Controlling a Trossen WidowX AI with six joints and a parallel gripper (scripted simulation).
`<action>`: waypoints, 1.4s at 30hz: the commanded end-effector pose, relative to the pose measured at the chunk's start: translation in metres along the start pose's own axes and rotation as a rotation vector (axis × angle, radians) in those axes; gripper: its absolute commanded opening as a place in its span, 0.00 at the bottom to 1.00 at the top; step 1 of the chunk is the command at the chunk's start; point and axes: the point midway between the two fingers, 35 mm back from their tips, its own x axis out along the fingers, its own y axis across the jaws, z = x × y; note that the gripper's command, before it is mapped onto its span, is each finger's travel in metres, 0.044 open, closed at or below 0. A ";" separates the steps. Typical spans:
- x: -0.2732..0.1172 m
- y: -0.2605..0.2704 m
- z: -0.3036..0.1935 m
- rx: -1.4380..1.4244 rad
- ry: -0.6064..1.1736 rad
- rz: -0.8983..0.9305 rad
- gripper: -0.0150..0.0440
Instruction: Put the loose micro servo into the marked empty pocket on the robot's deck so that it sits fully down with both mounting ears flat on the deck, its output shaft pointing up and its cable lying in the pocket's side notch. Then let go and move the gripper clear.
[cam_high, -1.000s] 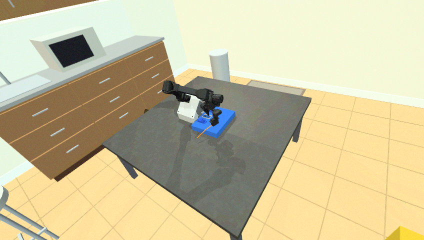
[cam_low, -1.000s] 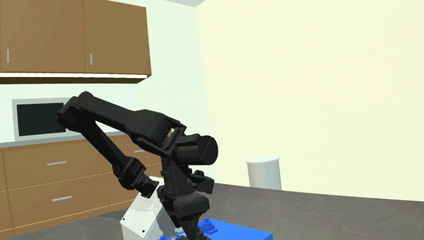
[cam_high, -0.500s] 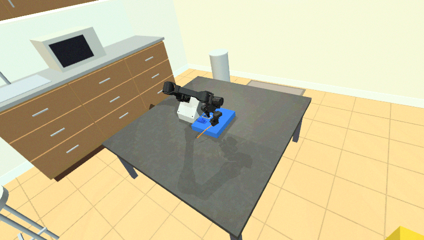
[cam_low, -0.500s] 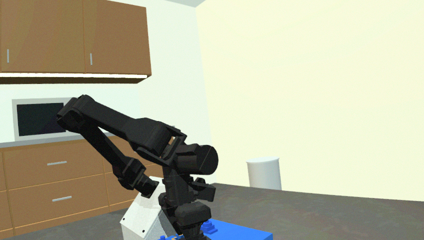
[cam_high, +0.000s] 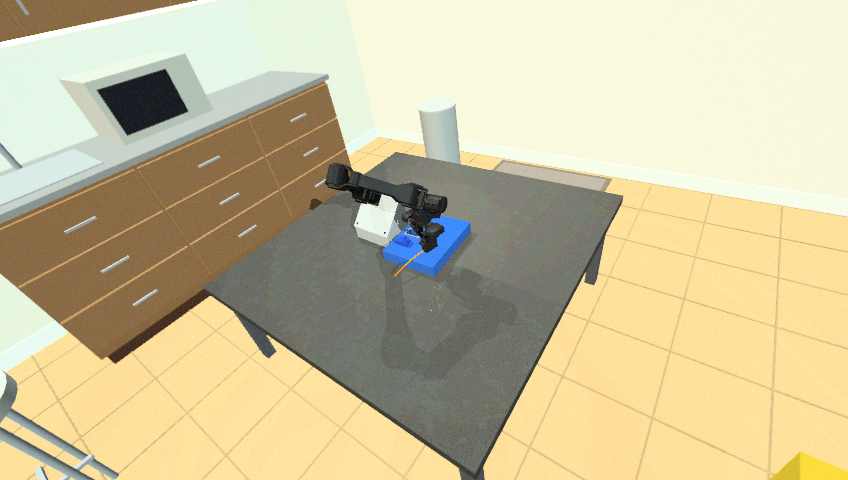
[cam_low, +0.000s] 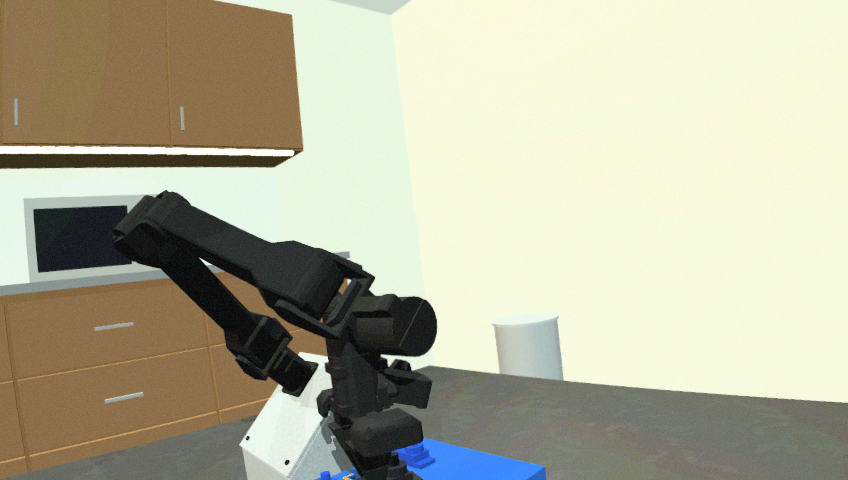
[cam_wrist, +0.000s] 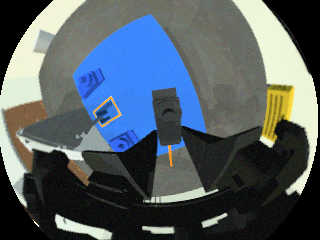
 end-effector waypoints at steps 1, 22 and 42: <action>0.001 0.000 -0.001 -0.006 0.005 -0.001 0.40; -0.029 0.010 -0.003 -0.006 0.004 0.000 0.25; -0.029 0.037 0.055 -0.006 0.001 0.001 0.25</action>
